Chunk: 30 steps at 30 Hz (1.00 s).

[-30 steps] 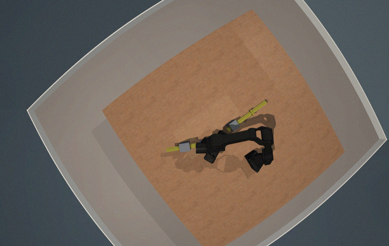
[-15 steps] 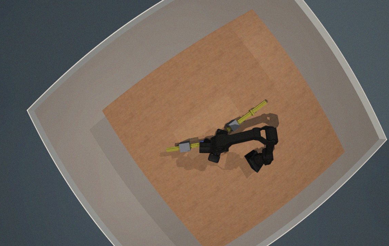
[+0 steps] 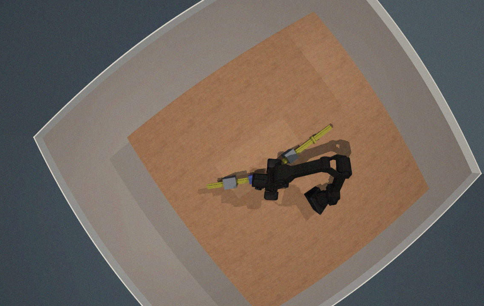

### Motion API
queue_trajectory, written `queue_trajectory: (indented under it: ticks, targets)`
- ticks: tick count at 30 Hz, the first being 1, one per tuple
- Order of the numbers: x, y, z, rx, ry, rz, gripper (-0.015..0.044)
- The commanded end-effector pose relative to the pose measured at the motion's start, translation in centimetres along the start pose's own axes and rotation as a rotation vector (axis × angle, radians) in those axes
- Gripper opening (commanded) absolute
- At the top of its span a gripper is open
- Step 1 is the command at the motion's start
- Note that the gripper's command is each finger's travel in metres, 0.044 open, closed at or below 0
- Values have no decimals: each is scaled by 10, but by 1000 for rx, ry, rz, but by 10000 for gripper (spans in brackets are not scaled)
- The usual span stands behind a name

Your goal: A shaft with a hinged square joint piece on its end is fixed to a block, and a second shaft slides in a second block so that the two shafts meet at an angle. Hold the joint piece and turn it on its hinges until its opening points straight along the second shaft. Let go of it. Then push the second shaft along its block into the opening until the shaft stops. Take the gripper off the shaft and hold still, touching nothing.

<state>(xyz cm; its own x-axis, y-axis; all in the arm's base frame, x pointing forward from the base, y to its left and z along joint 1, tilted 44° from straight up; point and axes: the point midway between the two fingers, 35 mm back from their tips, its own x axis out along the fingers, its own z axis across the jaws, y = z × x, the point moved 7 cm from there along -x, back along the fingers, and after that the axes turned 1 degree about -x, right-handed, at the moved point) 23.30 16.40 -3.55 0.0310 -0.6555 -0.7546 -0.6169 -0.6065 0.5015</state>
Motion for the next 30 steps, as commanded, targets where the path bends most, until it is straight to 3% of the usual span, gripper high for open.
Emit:
queue_trajectory:
  ticks: [1,30]
  targets:
    - [2,3,-3,-65,-5,-34,0]
    - [11,10,-27,-421,-60,-197,0]
